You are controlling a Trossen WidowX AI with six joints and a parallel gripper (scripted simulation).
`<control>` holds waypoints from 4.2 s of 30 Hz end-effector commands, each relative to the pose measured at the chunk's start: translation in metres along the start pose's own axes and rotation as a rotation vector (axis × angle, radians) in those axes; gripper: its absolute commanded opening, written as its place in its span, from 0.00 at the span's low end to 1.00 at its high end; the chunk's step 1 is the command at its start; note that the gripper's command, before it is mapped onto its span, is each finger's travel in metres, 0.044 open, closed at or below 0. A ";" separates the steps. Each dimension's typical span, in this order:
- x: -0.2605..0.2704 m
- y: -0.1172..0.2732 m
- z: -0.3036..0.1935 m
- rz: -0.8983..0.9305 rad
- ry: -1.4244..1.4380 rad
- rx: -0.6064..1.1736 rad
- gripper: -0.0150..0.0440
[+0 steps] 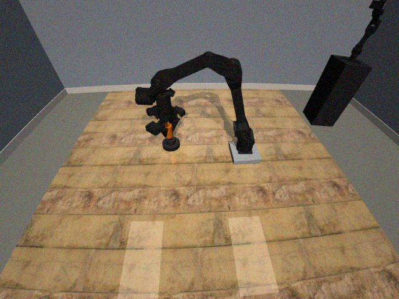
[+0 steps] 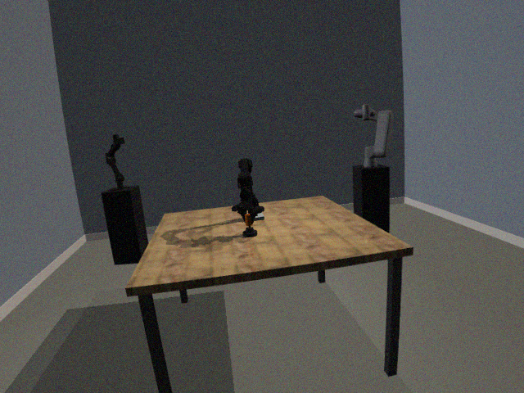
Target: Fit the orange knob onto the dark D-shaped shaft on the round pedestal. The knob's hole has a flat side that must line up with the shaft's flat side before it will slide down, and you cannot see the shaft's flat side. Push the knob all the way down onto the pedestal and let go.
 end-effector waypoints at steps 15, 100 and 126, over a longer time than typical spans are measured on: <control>-0.001 -0.002 -0.007 0.003 -0.196 -0.006 0.25; 0.000 -0.002 -0.001 0.004 -0.615 -0.005 0.25; -0.002 0.003 -0.008 0.004 -0.641 -0.005 0.25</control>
Point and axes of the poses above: the point midway between the two fingers, 35 mm back from their tips, its own y axis back along the fingers, its own x axis across the jaws, z = x × y, the point moved 8 cm from there along y, back along the fingers, and after that the axes turned 12 degrees about y, right-handed, at the moved point
